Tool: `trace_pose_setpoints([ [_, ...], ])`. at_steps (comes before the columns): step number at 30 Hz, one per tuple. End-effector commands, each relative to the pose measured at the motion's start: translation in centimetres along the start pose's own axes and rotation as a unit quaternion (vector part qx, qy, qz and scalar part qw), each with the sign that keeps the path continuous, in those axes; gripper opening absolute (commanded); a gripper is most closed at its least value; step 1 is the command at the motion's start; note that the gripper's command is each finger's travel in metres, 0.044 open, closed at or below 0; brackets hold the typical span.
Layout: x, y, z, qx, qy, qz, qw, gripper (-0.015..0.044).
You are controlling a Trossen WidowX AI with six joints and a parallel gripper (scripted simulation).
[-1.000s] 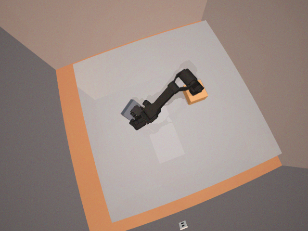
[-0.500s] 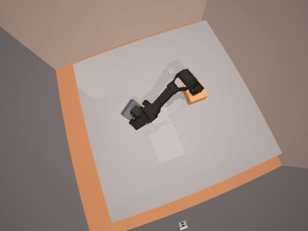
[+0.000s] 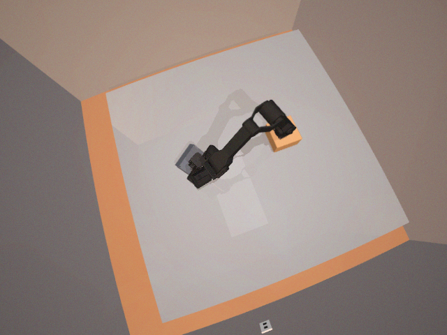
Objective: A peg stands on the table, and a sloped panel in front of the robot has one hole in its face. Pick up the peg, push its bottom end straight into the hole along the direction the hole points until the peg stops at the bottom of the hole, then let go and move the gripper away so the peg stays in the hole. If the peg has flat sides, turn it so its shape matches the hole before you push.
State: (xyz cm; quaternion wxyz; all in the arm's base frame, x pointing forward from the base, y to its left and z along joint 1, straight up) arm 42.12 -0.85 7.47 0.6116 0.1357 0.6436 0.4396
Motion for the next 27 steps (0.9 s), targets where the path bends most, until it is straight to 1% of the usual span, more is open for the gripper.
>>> trace_pose_setpoints([
  [1,0.0,0.1,0.0,0.000,0.000,0.000,1.000,0.0341],
  [5,0.0,0.6,0.1,0.000,0.000,0.001,1.000,0.0440],
  [27,0.2,6.0,0.3,0.000,0.001,0.005,1.000,0.0440],
])
Point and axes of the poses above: the point midway between the two fingers, 35 mm back from their tips, its own y axis back along the fingers, its own z axis across the jaws, x = y × z, the point moved 4 cm from there along y, back along the fingers, and after that the axes turned 8 degrees about -y, right-handed, at the moved point
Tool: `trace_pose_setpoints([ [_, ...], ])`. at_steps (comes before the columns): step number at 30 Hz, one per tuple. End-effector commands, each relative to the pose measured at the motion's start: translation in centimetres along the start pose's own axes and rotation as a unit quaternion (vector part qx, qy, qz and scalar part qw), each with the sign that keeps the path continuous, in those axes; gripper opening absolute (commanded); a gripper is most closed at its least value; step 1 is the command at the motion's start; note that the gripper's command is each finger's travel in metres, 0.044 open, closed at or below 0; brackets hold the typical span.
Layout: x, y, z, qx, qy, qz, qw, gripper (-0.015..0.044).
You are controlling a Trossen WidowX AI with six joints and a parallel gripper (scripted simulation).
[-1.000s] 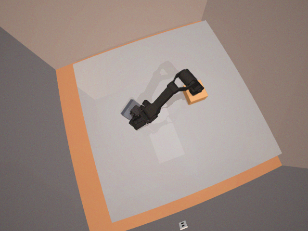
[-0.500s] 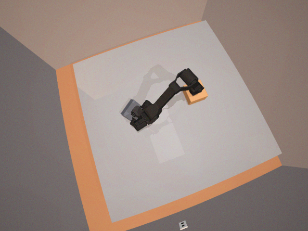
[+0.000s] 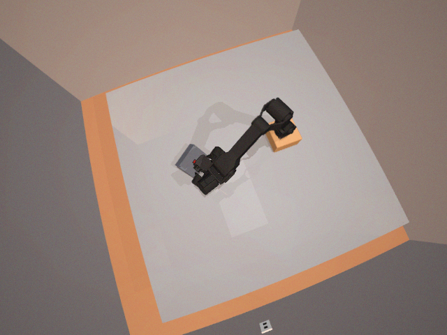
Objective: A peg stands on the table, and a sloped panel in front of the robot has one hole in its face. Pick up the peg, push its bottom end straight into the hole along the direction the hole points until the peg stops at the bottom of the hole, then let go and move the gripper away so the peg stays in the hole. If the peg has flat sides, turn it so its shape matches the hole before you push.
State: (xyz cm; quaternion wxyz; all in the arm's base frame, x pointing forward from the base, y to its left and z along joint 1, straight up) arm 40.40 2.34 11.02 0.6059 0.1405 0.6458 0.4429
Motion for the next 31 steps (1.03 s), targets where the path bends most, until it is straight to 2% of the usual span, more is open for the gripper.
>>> trace_pose_setpoints([
  [1,-0.1,1.2,0.1,-0.002,-0.002,-0.002,1.000,0.0440],
  [20,0.2,5.2,-0.1,-0.002,-0.001,-0.001,1.000,0.0440],
  [31,0.3,5.3,-0.1,-0.002,-0.001,-0.001,1.000,0.0440],
])
Point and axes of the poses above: the point midway between the two fingers, 35 mm back from their tips, its own y axis back along the fingers, its own z axis across the jaws, x = y × z, the point moved 4 cm from there along y, back along the fingers, and after that the axes turned 8 degrees about -y, right-handed, at the moved point
